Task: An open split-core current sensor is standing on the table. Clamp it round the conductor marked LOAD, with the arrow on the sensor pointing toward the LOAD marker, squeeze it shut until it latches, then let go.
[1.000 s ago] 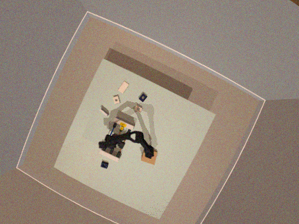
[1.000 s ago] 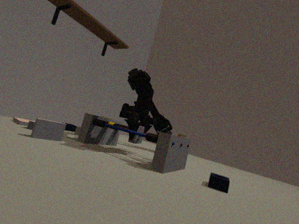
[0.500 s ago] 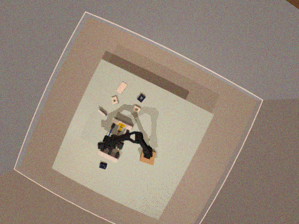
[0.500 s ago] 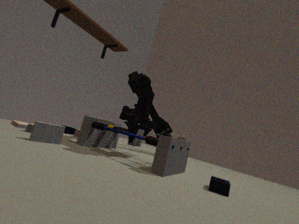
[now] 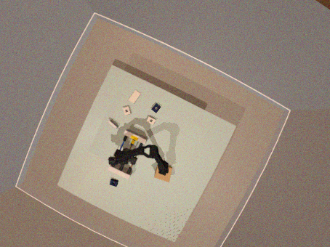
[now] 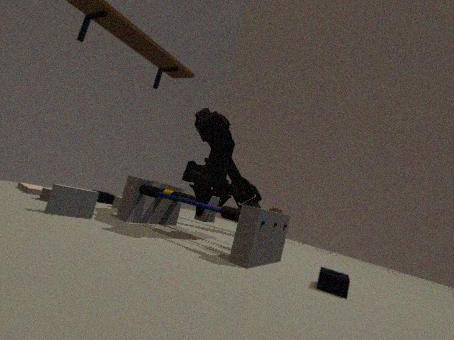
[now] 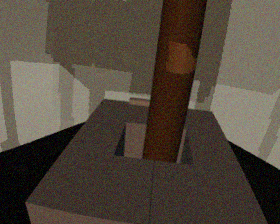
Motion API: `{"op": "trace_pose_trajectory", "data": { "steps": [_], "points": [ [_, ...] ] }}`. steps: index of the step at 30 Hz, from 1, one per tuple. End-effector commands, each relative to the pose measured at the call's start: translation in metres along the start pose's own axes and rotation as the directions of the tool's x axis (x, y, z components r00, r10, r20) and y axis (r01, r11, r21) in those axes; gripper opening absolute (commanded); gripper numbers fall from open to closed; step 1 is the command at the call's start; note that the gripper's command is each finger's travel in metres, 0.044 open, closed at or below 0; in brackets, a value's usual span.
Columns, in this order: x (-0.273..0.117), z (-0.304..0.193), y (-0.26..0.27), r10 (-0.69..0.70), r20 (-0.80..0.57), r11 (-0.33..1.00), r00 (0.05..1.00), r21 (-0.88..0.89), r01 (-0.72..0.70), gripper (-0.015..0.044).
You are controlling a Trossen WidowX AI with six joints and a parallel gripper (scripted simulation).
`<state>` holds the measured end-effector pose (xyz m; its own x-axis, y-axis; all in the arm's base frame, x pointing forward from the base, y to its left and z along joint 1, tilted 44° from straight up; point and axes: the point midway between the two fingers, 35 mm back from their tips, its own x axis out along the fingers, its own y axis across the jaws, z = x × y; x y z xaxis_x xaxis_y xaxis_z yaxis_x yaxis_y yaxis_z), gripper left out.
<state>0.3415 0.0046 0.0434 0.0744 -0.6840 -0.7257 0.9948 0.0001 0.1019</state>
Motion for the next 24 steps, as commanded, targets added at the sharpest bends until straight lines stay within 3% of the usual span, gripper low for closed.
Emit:
{"op": "trace_pose_trajectory", "data": {
  "steps": [1,13,23,24],
  "points": [
    [0.0002,-0.0005,-0.0013,-0.001,0.000,1.000,1.000,0.003,0.001,0.0000],
    [0.0051,-0.0004,-0.0021,-0.001,0.000,1.000,1.000,0.002,0.001,0.0000],
    [0.0006,-0.0007,-0.0016,0.002,-0.001,1.000,1.000,0.001,-0.002,0.0261],
    [0.0006,-0.0007,-0.0016,0.002,-0.001,1.000,1.000,0.001,-0.002,0.0261]
  ]
}}
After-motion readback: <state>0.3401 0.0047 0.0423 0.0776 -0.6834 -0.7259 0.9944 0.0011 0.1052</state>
